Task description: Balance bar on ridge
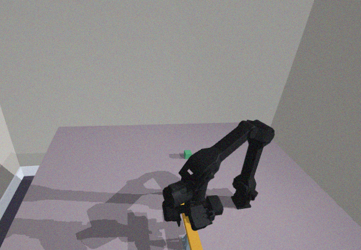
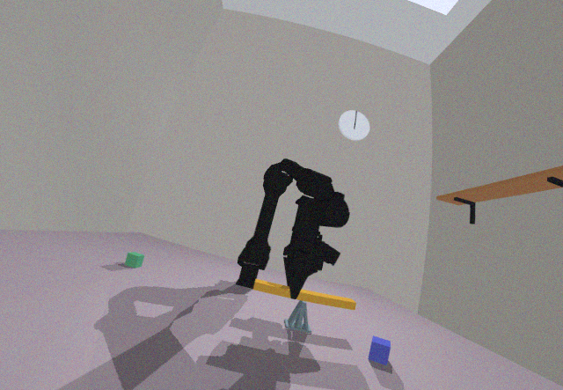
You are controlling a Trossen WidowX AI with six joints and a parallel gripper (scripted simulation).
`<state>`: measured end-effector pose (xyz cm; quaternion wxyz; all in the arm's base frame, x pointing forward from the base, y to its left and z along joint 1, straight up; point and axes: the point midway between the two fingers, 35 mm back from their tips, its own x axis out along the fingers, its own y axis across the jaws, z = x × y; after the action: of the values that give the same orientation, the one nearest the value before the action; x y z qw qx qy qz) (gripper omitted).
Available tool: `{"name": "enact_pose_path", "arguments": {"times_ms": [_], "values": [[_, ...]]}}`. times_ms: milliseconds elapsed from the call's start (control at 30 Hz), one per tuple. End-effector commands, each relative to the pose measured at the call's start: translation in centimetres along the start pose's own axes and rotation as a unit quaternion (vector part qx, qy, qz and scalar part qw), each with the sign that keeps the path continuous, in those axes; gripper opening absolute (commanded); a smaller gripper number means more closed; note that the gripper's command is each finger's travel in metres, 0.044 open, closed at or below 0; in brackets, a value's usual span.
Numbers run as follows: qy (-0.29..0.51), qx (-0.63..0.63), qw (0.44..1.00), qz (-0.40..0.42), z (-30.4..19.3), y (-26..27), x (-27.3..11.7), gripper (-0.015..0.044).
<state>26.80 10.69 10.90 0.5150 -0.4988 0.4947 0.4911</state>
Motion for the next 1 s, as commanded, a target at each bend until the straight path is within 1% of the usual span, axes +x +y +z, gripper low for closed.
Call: {"name": "enact_pose_path", "arguments": {"times_ms": [0,133,367,433,967], "values": [[0.0,0.0,1.0,0.0,0.0,0.0,0.0,0.044],[0.0,0.0,1.0,0.0,0.1,-0.1,-0.7,0.044],[0.0,0.0,1.0,0.0,0.1,-0.3,-8.4,0.044],[0.0,0.0,1.0,0.0,0.0,0.0,-9.8,0.044],[0.0,0.0,1.0,0.0,0.0,0.0,-10.0,0.044]]}}
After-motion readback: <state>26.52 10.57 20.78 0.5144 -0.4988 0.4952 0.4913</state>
